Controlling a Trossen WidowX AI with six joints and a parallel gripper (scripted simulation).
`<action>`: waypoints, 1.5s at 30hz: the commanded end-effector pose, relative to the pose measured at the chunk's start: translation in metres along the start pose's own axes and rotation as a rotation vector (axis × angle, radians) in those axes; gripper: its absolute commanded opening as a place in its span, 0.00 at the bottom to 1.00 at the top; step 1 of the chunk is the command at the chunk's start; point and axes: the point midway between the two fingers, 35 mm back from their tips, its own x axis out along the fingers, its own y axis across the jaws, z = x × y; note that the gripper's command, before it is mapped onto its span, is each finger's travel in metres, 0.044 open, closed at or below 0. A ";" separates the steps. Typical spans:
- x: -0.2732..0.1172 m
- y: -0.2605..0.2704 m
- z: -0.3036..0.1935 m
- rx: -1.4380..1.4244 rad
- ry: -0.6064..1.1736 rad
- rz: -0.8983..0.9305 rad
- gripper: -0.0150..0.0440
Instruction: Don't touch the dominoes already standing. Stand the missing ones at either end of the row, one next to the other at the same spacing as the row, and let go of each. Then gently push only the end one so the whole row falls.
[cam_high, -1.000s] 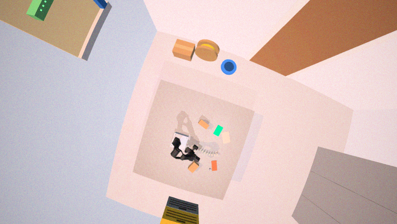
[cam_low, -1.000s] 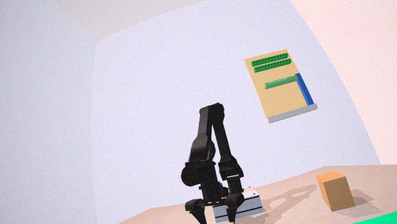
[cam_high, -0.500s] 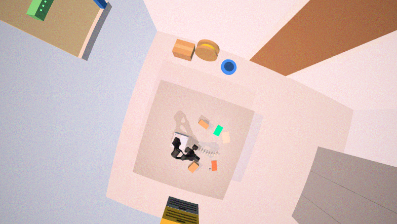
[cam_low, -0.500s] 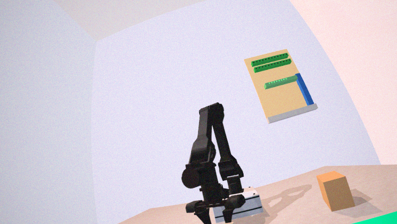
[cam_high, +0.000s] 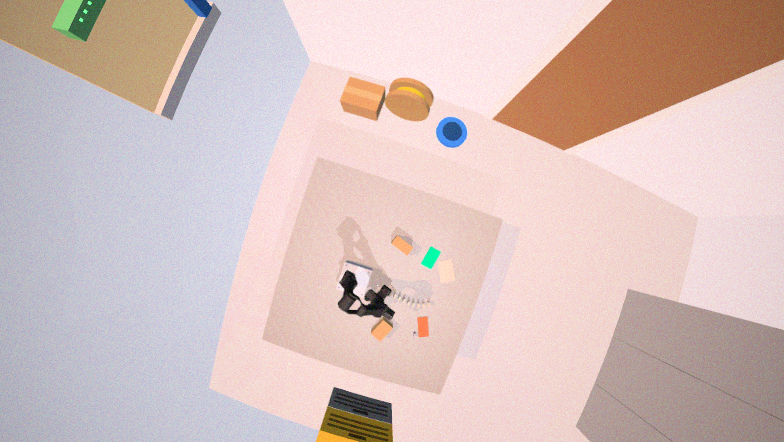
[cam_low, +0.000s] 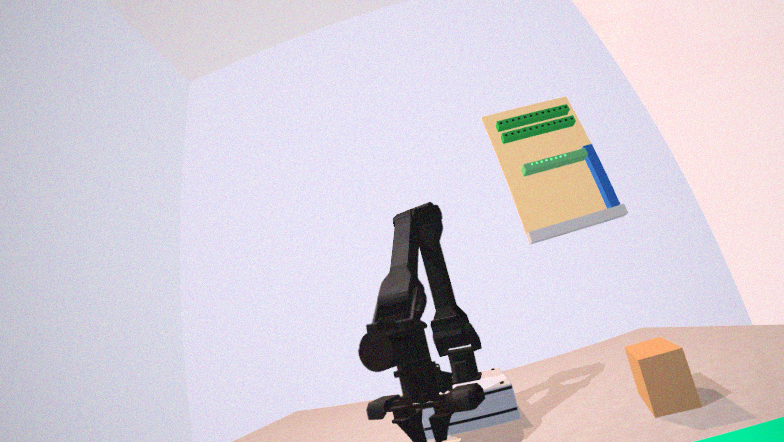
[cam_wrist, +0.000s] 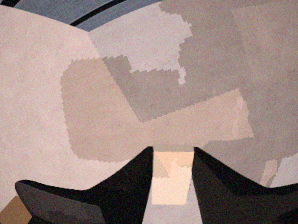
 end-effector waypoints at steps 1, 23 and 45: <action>-0.018 0.001 -0.001 -0.003 0.002 0.007 0.44; -0.154 0.001 -0.002 1.003 0.011 0.012 0.44; -0.156 0.001 -0.002 2.382 0.014 0.001 0.44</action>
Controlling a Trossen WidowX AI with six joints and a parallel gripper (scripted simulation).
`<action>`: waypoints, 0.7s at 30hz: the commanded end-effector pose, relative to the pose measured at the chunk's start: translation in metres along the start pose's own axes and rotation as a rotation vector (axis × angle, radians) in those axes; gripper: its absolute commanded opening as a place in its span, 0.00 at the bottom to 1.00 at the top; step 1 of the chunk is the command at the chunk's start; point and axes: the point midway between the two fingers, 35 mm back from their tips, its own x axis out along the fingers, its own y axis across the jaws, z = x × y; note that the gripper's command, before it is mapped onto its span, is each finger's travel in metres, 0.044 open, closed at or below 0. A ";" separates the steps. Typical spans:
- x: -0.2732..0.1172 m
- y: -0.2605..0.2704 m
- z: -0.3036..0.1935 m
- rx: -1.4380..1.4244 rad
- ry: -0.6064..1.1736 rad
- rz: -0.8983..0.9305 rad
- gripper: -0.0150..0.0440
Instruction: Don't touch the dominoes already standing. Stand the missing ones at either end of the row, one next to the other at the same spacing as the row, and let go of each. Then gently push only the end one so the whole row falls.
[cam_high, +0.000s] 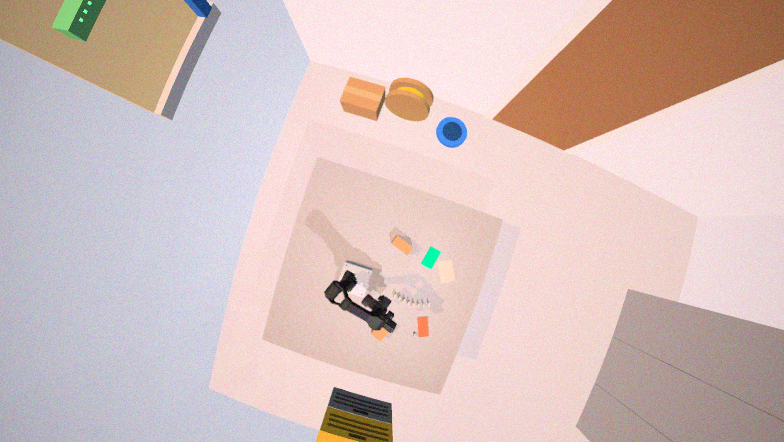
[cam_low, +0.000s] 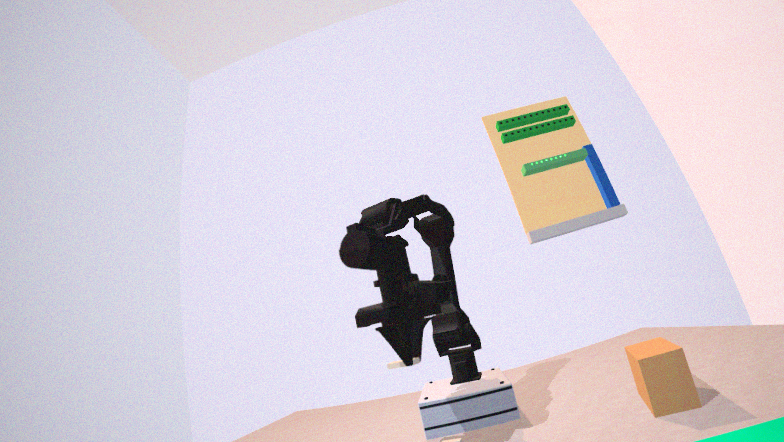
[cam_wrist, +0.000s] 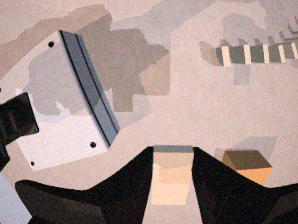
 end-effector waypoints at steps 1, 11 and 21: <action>-0.006 -0.001 -0.001 0.849 -0.005 -0.008 0.44; -0.006 -0.001 0.000 1.341 -0.009 -0.005 0.44; -0.007 -0.001 0.000 1.833 -0.012 -0.001 0.44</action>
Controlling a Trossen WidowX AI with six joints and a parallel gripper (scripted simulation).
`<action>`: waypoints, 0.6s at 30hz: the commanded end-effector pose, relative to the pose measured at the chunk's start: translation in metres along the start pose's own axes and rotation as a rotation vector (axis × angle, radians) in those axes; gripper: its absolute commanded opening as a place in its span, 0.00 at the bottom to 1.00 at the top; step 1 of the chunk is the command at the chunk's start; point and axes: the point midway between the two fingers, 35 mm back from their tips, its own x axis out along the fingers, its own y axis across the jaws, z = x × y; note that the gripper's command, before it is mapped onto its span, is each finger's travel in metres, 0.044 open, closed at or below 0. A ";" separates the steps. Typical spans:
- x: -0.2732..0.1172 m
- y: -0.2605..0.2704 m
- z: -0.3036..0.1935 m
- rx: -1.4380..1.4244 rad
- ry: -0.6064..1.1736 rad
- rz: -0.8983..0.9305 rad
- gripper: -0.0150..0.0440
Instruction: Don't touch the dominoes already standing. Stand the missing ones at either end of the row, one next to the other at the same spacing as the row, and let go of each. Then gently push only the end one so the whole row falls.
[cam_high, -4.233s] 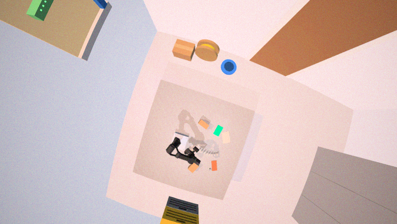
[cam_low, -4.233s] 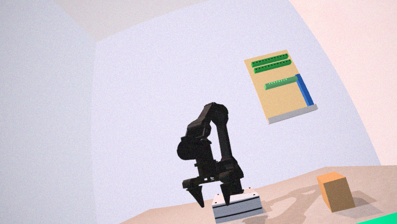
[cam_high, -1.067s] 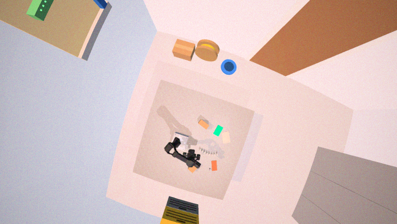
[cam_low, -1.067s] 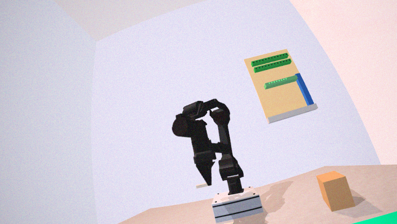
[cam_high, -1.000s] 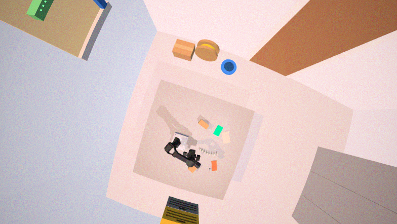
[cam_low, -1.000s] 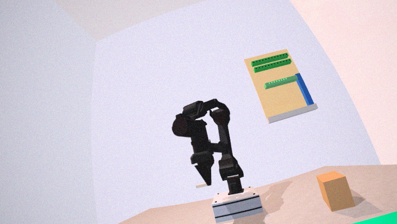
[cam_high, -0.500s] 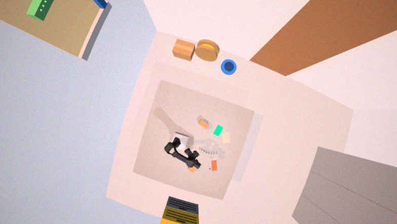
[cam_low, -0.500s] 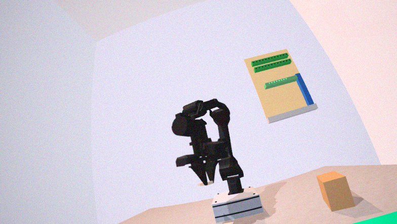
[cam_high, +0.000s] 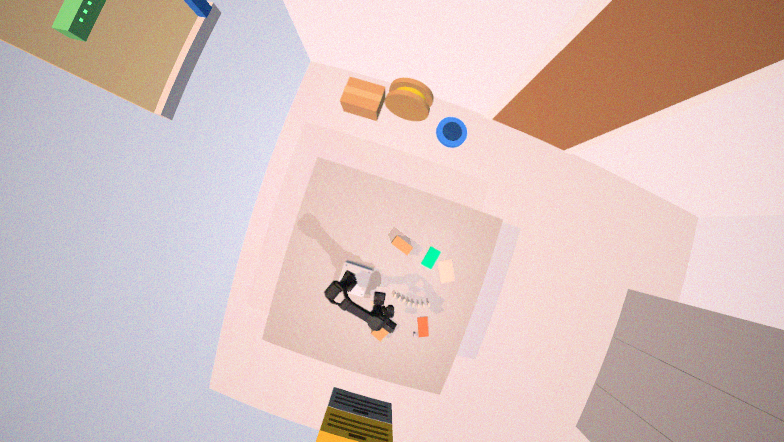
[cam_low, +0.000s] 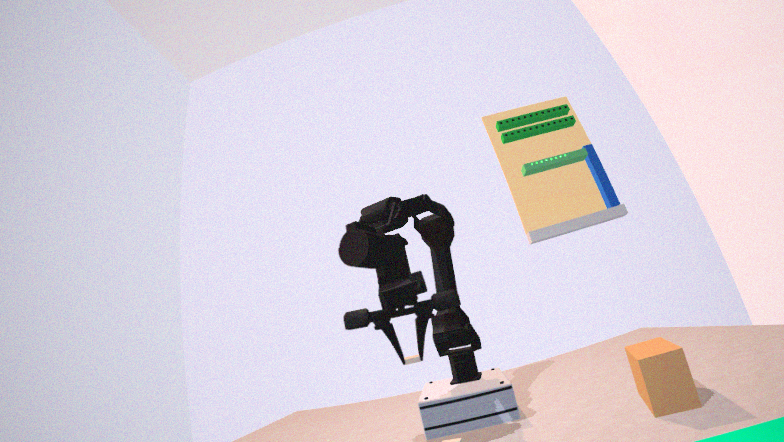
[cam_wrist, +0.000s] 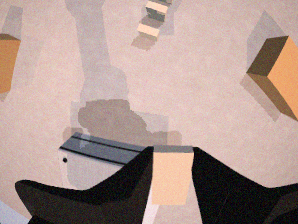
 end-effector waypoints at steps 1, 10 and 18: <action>-0.004 0.000 0.001 0.849 -0.008 0.005 0.44; -0.005 0.000 0.001 1.293 -0.007 0.008 0.44; -0.005 -0.001 0.000 1.687 -0.004 0.011 0.44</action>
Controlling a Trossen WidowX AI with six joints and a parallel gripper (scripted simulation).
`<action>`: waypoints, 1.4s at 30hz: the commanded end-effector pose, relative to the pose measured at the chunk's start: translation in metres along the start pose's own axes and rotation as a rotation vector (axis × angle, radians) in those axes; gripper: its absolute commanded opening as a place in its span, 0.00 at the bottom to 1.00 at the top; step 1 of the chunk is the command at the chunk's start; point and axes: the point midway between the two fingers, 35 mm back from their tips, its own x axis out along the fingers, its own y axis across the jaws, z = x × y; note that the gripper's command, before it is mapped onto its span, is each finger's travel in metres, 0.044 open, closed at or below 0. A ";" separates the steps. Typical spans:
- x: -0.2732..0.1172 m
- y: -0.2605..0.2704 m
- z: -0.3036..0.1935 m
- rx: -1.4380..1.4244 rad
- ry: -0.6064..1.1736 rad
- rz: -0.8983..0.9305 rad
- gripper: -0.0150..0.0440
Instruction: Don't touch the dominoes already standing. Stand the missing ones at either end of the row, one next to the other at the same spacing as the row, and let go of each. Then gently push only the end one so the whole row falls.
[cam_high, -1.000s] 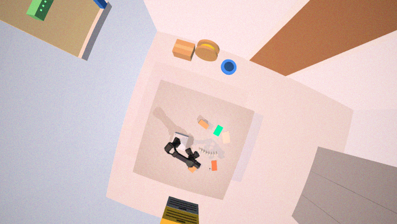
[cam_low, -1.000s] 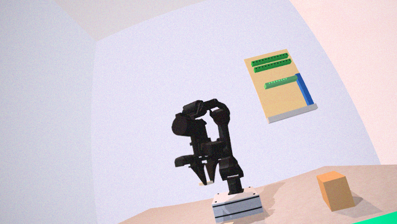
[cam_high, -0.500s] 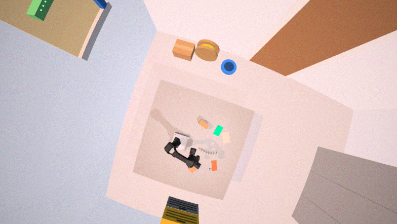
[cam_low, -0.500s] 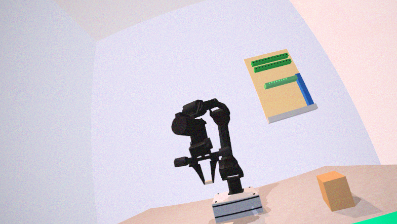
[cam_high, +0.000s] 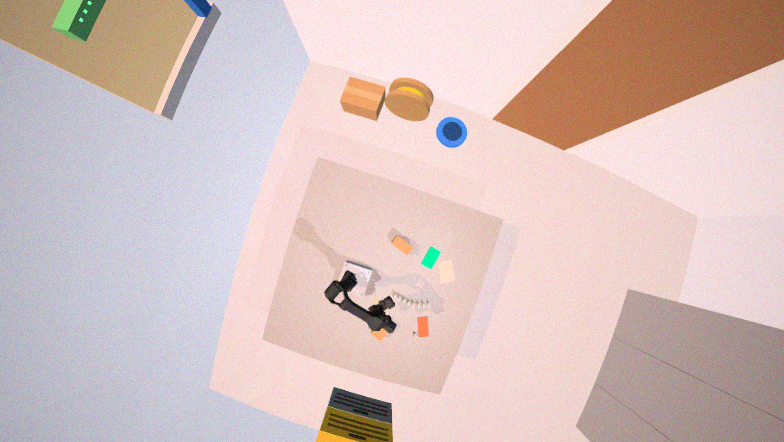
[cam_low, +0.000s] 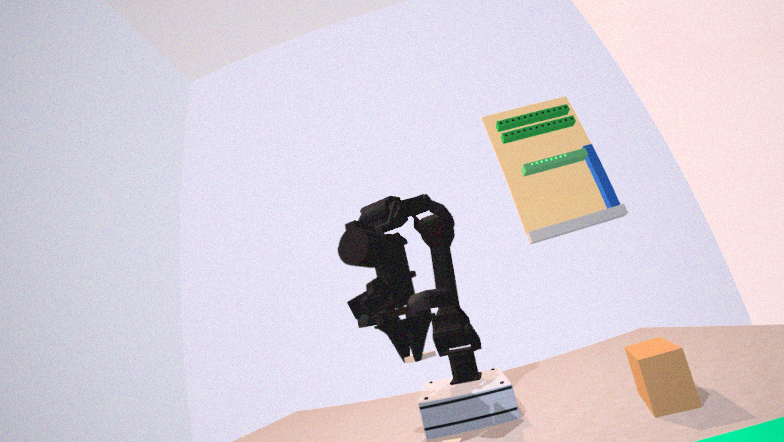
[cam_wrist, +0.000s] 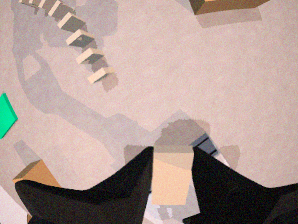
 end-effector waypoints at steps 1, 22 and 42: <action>-0.004 0.000 0.000 0.850 0.002 0.010 0.44; -0.005 0.000 0.000 1.887 0.012 0.009 0.44; -0.006 0.000 0.000 2.758 0.021 0.003 0.44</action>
